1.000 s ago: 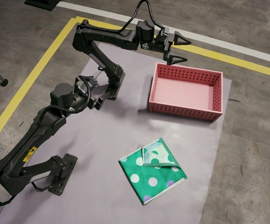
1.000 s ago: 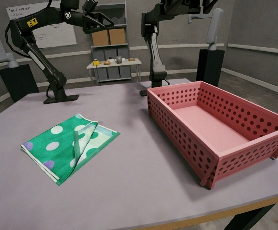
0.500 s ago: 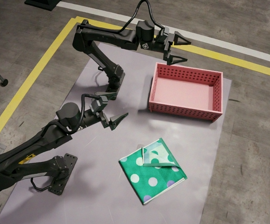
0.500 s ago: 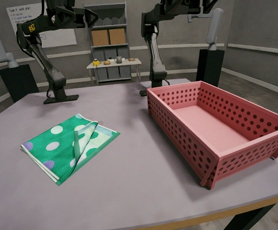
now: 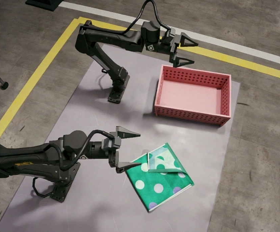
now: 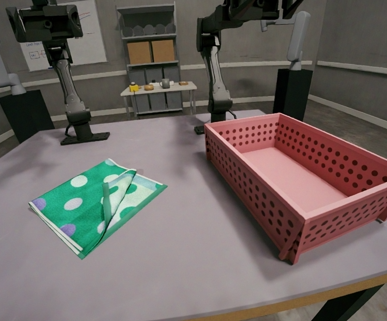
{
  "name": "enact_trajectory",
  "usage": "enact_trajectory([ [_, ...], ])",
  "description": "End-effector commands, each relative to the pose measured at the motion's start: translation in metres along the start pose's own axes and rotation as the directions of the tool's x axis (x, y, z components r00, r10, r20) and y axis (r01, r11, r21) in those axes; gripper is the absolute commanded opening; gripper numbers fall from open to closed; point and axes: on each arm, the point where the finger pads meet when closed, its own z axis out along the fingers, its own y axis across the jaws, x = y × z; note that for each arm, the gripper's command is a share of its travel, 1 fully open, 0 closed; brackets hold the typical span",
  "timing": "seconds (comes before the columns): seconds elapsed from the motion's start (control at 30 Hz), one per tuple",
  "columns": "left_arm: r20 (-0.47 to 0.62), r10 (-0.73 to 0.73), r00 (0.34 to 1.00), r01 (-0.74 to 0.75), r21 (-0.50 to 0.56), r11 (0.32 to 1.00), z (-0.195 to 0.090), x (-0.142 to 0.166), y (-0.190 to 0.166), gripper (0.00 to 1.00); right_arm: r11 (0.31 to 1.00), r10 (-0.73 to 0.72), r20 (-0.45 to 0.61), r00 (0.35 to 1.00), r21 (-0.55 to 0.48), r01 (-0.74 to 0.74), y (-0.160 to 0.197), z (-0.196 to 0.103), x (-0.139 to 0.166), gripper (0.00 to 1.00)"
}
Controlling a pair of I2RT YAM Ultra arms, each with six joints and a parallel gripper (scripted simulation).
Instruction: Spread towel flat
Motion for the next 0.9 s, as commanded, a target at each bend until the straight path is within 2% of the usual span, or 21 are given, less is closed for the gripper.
enact_trajectory([
  [0.0, 0.029, -0.009, 1.000, 0.010, -0.007, 1.000, -0.003, -0.016, 0.004, 1.00, 0.992, 0.002, 0.075, 0.997, 0.122, -0.011, -0.036, -0.004, -0.027, 1.00],
  [0.03, 0.029, -0.009, 1.000, 0.010, -0.007, 1.000, -0.003, -0.016, 0.004, 1.00, 0.980, -0.003, 0.064, 0.998, 0.198, -0.010, -0.053, -0.003, -0.024, 1.00],
  [0.1, 0.029, -0.009, 1.000, 0.010, -0.007, 1.000, -0.003, -0.016, 0.004, 1.00, 0.983, 0.000, 0.063, 0.998, 0.181, -0.011, -0.080, -0.005, -0.023, 1.00],
  [0.13, 0.029, -0.009, 1.000, 0.010, -0.007, 1.000, -0.003, -0.016, 0.004, 1.00, 0.983, 0.000, 0.063, 0.998, 0.181, -0.011, -0.080, -0.005, -0.023, 1.00],
  [0.2, 0.029, -0.009, 1.000, 0.010, -0.007, 1.000, -0.003, -0.016, 0.004, 1.00, 0.930, -0.012, 0.062, 0.998, 0.368, -0.012, -0.115, -0.015, -0.023, 1.00],
  [0.27, 0.029, -0.009, 1.000, 0.010, -0.007, 1.000, -0.003, -0.016, 0.004, 1.00, 0.936, -0.009, 0.062, 0.998, 0.351, -0.013, -0.142, -0.022, -0.023, 1.00],
  [0.7, 0.029, -0.009, 1.000, 0.010, -0.007, 1.000, -0.003, -0.016, 0.004, 1.00, 0.941, -0.011, 0.061, 0.998, 0.338, -0.011, -0.137, -0.020, -0.023, 1.00],
  [0.73, 0.022, 0.021, 1.000, -0.021, 0.035, 0.999, -0.009, -0.015, -0.010, 0.34, 0.945, -0.018, 0.015, 1.000, 0.326, 0.012, -0.138, -0.015, -0.012, 0.34],
  [0.83, -0.046, 0.073, 0.996, -0.068, 0.093, 0.993, -0.012, 0.005, -0.028, 0.34, 0.960, -0.022, -0.078, 0.997, 0.278, 0.043, -0.136, -0.002, 0.012, 0.34],
  [0.87, -0.046, 0.073, 0.996, -0.068, 0.093, 0.993, -0.012, 0.005, -0.028, 0.34, 0.960, -0.022, -0.078, 0.997, 0.278, 0.043, -0.136, -0.002, 0.012, 0.34],
])
